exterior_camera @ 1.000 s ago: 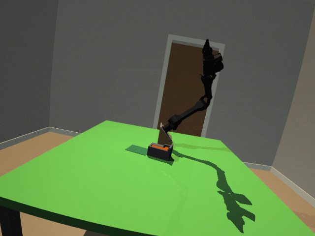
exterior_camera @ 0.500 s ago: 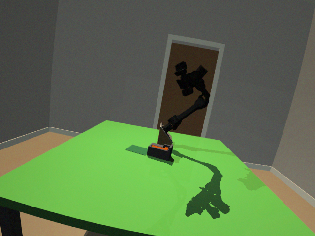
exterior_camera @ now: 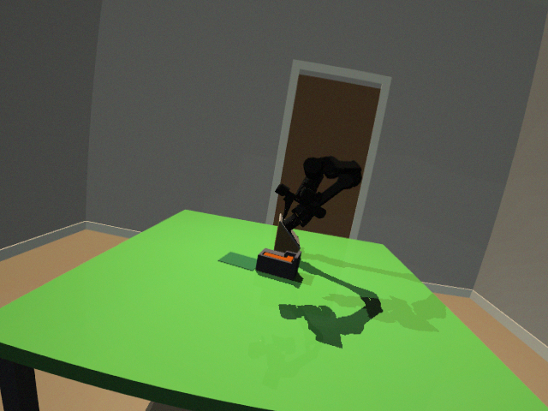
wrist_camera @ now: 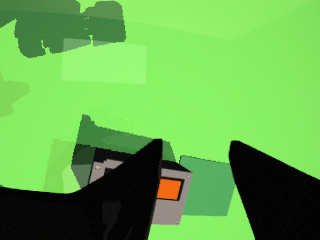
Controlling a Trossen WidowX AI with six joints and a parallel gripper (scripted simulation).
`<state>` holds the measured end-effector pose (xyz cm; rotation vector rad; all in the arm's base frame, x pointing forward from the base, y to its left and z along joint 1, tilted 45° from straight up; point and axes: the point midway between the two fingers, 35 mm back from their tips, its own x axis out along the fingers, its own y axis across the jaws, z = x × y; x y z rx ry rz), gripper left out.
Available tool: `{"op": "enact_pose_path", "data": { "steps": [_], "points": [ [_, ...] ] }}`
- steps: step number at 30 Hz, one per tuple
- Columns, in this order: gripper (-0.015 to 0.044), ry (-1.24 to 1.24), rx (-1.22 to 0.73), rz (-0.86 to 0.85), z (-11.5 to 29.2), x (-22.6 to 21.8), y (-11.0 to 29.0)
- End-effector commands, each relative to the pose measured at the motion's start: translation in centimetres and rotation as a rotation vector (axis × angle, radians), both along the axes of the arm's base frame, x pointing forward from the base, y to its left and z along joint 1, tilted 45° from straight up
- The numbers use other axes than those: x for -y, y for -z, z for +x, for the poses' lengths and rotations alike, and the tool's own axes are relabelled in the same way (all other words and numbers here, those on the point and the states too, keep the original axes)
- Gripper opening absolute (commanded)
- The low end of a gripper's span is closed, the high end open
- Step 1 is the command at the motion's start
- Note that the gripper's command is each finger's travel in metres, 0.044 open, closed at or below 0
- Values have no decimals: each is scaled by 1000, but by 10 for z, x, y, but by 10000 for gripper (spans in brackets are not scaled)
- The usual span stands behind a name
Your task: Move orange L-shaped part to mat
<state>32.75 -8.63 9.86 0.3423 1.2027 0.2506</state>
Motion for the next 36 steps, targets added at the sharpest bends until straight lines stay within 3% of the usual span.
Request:
{"op": "enact_pose_path", "data": {
  "steps": [1, 4, 14, 21, 36],
  "points": [
    [180, -17, -276, 279, -48, -60, 22],
    [180, -9, -417, 407, -72, -86, 24],
    [180, -9, -417, 407, -71, -88, 25],
    [180, -10, -416, 409, -72, -136, 74],
    [180, -10, -416, 410, -71, -145, 83]
  ]
}}
